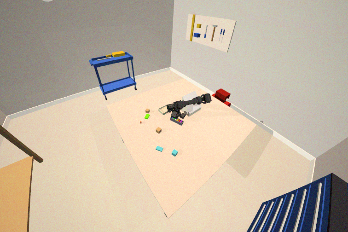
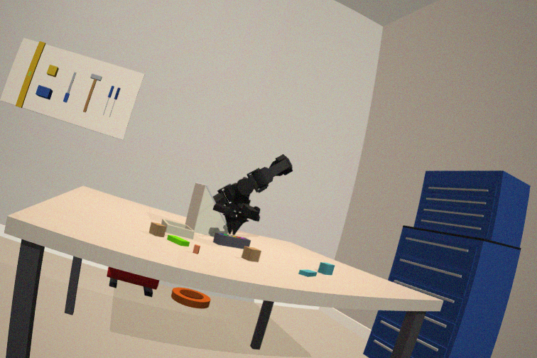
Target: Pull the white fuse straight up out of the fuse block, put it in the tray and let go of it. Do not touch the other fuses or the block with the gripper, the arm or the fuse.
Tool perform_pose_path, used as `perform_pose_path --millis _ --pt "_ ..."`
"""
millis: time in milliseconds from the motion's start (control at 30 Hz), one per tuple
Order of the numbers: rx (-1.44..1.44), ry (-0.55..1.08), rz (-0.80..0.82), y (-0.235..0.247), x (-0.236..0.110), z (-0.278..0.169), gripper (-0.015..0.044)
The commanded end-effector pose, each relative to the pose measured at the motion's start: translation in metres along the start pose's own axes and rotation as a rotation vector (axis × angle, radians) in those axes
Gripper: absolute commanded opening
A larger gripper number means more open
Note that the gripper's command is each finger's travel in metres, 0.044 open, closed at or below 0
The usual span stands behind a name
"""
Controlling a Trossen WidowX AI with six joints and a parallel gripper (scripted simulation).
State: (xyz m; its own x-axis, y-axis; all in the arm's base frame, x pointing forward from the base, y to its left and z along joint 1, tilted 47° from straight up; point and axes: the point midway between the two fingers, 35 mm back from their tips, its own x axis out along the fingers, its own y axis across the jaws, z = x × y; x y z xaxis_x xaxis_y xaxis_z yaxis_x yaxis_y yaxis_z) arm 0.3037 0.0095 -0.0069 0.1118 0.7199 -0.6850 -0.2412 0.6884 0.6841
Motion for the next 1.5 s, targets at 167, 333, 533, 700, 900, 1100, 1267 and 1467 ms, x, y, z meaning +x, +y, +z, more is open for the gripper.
perform_pose_path --millis 167,333,533,700,900,1100,1267,1467 --pt "0.005 0.0 0.006 0.001 0.002 0.0 0.0074" --pt "0.005 0.0 0.006 0.001 0.003 0.0 0.0074" --pt "0.005 0.0 0.006 0.001 0.008 0.0 0.0074" --pt "0.006 0.0 0.006 0.001 0.012 0.0 0.0074" --pt "0.006 0.0 0.006 0.001 0.012 0.0 0.0074" --pt "0.001 0.002 0.001 0.001 0.011 -0.001 0.0034" --pt "0.001 0.002 0.001 0.001 0.011 -0.001 0.0001" --pt "0.001 0.002 0.001 0.001 0.01 -0.001 0.0"
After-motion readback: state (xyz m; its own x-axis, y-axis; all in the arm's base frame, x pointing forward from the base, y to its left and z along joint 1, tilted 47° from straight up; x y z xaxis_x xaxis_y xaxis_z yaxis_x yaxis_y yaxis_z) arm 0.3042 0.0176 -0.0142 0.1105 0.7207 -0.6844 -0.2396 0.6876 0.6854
